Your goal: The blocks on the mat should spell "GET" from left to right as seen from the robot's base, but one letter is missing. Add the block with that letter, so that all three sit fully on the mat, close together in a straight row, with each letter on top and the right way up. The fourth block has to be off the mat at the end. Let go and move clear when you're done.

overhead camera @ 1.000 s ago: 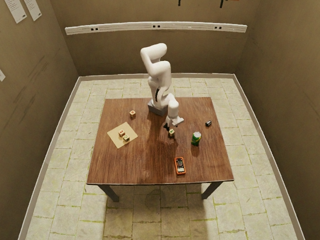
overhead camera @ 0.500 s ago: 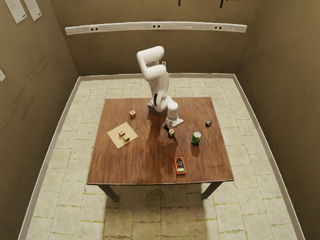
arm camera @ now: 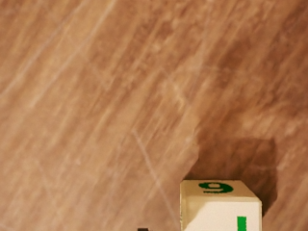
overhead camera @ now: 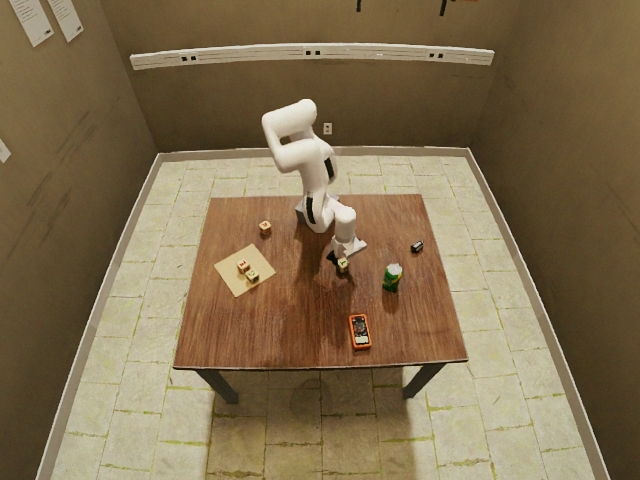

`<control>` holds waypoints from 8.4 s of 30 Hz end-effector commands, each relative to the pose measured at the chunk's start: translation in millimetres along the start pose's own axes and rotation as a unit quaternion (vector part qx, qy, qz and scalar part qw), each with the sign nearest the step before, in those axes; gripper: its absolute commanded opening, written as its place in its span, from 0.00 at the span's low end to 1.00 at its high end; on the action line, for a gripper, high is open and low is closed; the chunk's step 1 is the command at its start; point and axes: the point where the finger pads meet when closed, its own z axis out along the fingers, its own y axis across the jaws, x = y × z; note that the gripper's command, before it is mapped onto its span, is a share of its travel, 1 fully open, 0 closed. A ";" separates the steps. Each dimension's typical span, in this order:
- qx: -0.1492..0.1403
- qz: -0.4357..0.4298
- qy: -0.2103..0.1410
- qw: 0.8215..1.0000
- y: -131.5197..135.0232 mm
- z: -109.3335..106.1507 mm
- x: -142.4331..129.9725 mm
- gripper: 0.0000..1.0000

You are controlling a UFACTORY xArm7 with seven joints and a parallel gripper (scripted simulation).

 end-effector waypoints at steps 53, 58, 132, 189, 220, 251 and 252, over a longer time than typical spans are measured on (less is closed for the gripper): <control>-0.024 0.002 0.013 1.000 -0.7 6.0 2.4 0.84; -0.024 0.002 0.013 1.000 -0.6 6.0 2.7 0.84; -0.024 0.002 0.013 1.000 1.7 54.3 4.2 0.84; -0.024 0.002 0.013 1.000 1.7 54.3 4.2 0.41; -0.024 0.002 0.013 1.000 1.7 54.1 4.2 0.41; -0.024 0.002 0.013 1.000 -0.2 13.1 3.2 0.41; -0.024 0.002 0.013 1.000 -0.3 11.4 3.1 0.41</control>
